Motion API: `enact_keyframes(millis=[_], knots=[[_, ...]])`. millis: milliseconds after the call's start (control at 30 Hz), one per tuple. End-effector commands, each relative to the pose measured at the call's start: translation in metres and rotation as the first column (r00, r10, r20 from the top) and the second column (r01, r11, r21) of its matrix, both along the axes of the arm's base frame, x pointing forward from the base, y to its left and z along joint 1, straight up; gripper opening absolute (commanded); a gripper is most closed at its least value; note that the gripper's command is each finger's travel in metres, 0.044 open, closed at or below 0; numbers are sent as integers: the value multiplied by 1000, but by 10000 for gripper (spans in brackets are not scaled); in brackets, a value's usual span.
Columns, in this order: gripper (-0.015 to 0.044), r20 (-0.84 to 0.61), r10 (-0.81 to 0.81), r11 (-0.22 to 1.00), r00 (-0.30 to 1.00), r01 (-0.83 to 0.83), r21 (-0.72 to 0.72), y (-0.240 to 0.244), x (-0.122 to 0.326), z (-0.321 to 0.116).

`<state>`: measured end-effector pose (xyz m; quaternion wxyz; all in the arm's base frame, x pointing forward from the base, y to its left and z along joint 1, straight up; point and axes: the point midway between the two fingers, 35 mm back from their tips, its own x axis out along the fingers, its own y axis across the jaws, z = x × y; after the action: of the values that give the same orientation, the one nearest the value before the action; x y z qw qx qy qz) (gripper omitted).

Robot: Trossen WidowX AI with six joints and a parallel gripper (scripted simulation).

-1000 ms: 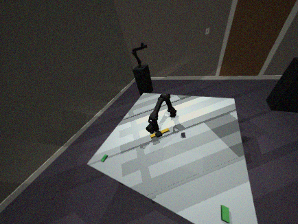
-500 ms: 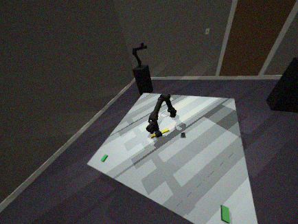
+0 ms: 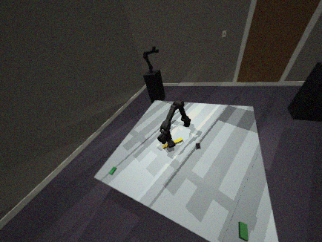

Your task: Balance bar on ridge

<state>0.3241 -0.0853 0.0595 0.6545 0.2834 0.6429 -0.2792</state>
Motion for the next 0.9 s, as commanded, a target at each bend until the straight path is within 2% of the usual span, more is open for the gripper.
enact_keyframes(millis=[0,867], knots=[[0,12,-1,1000,1000,1,-4,-1,4,14],[0,11,-5,1000,1000,5,-6,-1,1,81]])
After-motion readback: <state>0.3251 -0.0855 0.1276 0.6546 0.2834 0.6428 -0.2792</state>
